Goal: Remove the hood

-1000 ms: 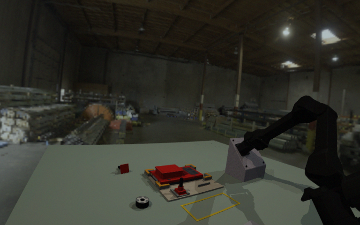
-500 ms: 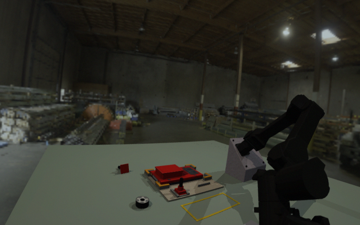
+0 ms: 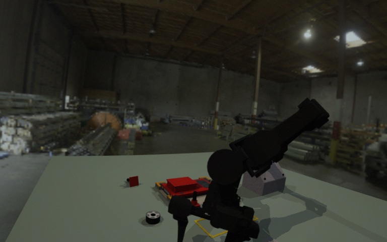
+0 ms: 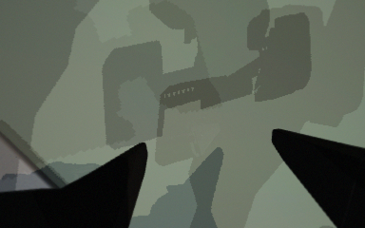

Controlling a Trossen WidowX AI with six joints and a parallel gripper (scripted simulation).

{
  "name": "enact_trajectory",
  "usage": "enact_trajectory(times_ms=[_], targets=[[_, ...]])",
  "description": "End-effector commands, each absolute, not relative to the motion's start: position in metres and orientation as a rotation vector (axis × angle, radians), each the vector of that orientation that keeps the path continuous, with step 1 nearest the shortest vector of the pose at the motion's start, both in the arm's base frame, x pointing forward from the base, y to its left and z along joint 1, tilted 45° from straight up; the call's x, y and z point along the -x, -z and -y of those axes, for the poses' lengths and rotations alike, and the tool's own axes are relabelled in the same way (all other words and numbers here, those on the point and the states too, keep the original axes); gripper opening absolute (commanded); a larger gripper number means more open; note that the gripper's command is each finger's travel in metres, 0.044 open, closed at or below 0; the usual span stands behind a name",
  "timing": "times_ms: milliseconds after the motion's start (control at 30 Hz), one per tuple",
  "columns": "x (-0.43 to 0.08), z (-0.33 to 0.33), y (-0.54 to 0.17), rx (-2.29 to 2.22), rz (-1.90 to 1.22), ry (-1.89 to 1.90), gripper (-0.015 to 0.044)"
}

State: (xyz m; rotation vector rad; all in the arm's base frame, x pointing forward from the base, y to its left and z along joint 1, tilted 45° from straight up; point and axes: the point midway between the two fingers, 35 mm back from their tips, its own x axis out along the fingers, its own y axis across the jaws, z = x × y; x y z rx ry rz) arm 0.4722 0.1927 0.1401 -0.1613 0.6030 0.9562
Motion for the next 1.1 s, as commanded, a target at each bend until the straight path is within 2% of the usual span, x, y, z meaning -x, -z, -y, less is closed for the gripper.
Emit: enact_trajectory(times_ms=[0,567,967,1067], targets=[[-0.474,-0.160,-0.110,0.120,-0.711,-0.915,0.0440],[-0.431,-0.007,-0.013,-0.125,-1.134,-0.701,0.0440],[-0.350,0.082,0.035,-0.581,-1.413,-0.575,0.0440],[-0.344,0.087,0.036,-0.615,-1.426,-0.569,0.0440]])
